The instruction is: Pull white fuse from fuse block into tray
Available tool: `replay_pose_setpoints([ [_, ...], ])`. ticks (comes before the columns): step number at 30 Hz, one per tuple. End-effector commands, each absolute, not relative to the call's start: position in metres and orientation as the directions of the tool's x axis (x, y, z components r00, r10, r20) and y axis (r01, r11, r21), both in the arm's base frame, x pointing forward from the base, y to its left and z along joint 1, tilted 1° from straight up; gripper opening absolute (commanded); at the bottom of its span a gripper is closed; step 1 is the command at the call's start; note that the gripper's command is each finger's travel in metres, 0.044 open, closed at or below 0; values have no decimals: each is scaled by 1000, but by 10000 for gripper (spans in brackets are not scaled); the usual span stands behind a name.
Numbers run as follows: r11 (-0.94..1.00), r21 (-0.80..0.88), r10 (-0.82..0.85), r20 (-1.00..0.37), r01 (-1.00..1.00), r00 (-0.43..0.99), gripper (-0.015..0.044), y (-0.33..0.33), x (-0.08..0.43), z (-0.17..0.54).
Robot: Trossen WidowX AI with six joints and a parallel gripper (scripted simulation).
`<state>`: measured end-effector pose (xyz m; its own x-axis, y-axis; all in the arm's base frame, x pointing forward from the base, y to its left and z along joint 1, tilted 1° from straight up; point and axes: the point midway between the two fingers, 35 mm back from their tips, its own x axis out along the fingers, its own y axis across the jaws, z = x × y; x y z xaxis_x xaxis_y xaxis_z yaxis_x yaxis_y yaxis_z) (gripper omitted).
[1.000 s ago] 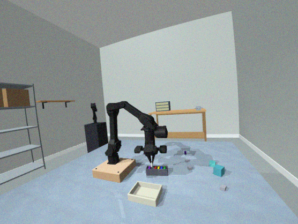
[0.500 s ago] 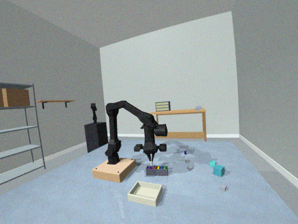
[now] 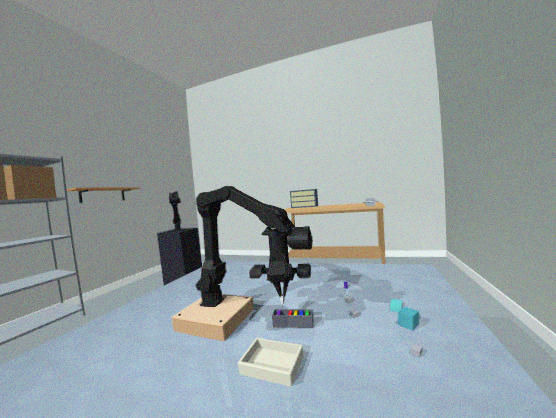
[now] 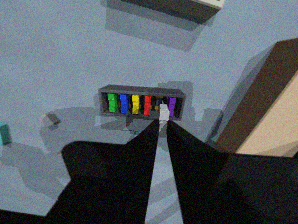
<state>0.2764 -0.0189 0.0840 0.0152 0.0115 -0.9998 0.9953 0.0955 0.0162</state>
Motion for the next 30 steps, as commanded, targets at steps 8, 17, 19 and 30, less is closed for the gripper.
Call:
replay_pose_setpoints([
  [8, 95, 24, 1, -1000, 995, 24, 0, -73, 294, 89],
  [17, 95, 24, -4, -1000, 995, 24, 0, -127, 298, 89],
  [19, 95, 24, -5, -1000, 995, 24, 0, -139, 298, 89],
  [30, 95, 22, -10, -1000, 995, 23, 0, -199, 289, 88],
])
